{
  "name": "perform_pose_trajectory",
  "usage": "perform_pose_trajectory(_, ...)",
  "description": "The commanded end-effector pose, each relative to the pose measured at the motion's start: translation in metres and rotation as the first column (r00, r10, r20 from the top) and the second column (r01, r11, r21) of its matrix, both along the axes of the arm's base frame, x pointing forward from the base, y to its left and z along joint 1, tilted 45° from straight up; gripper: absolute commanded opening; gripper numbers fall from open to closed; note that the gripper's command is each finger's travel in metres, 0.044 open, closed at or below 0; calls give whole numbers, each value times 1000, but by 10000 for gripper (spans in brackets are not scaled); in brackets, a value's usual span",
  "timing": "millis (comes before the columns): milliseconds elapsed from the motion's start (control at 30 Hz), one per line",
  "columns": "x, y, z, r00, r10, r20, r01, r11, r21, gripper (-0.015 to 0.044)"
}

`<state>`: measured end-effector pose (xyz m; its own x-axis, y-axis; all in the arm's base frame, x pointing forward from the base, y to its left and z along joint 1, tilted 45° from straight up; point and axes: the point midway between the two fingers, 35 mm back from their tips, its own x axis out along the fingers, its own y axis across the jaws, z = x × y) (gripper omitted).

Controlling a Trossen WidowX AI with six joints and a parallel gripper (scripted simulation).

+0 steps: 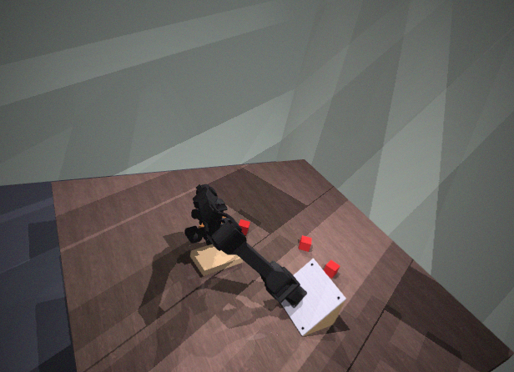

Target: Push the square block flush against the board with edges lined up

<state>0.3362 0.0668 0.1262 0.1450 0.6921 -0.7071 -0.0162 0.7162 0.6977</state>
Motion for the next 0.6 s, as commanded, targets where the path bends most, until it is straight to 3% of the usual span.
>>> perform_pose_trajectory(0,-6,2,-1,1000,2,-7,-2,1000,5,0)
perform_pose_trajectory(567,-21,3,-3,1000,2,-8,-2,1000,5,0)
